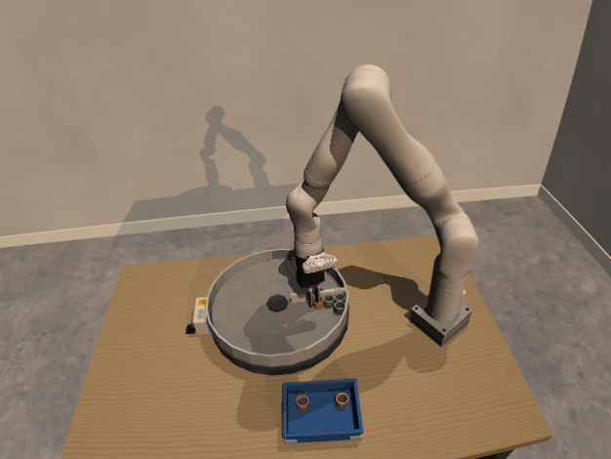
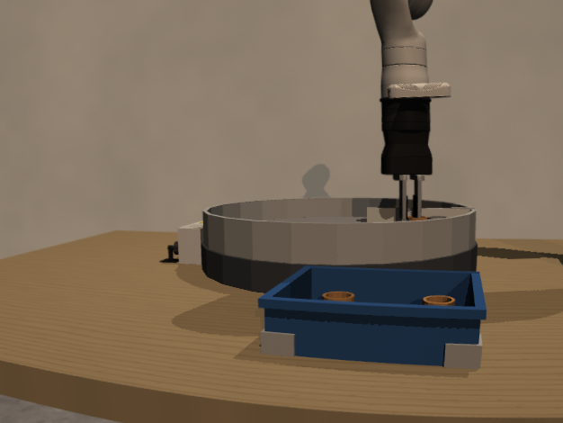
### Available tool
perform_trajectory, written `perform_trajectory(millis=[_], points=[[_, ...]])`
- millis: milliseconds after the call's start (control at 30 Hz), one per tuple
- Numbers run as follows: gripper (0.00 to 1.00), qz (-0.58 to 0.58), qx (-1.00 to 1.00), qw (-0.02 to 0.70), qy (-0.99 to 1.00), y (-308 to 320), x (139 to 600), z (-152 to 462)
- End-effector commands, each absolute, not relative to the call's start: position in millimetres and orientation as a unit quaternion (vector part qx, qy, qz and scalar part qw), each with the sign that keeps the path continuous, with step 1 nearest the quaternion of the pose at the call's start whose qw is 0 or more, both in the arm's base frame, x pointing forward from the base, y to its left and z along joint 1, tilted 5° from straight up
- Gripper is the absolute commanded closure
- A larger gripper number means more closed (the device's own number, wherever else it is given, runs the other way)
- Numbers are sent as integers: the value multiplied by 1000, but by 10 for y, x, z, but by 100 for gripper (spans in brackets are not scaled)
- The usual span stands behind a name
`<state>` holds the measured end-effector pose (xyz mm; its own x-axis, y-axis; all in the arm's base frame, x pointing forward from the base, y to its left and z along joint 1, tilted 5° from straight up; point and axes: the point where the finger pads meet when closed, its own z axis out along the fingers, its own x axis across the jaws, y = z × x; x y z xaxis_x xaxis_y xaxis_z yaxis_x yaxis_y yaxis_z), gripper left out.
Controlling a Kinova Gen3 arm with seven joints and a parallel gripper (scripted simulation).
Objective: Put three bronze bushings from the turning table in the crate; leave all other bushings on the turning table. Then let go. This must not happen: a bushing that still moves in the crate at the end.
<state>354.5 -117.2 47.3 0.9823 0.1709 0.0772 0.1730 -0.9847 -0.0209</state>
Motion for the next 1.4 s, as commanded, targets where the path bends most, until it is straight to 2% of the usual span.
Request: perform_trajectory(millis=[0, 1367], points=[[60, -38, -995, 14, -86, -1175, 3548, 476], [60, -38, -995, 13, -86, -1171, 3557, 361]])
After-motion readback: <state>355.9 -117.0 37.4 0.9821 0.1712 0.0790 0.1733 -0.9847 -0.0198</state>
